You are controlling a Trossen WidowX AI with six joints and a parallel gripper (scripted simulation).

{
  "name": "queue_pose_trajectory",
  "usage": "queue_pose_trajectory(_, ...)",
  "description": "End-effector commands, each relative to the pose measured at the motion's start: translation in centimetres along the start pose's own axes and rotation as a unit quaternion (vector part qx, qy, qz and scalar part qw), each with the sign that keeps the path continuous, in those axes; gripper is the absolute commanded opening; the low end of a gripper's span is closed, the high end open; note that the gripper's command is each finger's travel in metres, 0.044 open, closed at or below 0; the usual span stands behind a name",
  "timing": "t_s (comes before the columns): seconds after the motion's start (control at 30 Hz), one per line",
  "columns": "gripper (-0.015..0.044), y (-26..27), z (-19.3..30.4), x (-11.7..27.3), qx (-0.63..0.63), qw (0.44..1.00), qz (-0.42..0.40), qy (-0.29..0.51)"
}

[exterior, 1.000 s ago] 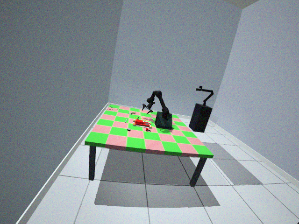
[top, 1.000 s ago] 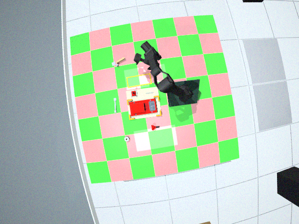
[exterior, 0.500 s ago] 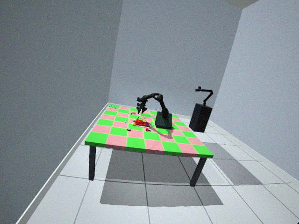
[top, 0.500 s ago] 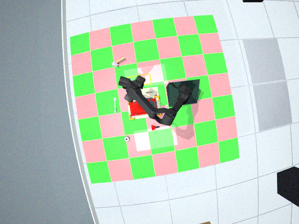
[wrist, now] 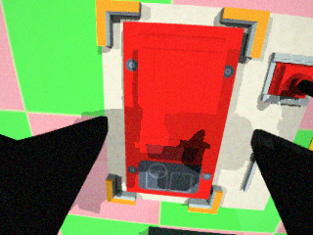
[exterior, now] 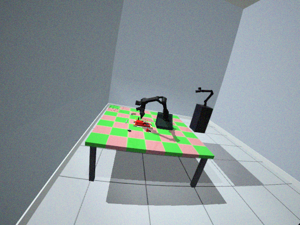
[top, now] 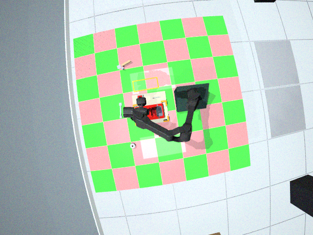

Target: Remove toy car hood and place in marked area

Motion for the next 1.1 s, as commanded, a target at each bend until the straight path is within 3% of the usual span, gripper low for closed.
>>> queue_pose_trajectory(0.0,0.0440,0.0,0.0,-0.1,0.003,1.000,0.002,0.000)
queue_pose_trajectory(1.07,0.0440,0.0,-0.2,-2.7,0.003,1.000,0.002,0.000)
Point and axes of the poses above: the point midway between the two fingers, 35 mm back from their tips, its own x axis back along the fingers, its own y axis across the jaws, z = x × y, the point moved 3 cm from there along x, back along the fingers, and after that the axes turned 12 degrees about -x, right-handed, at the moved point
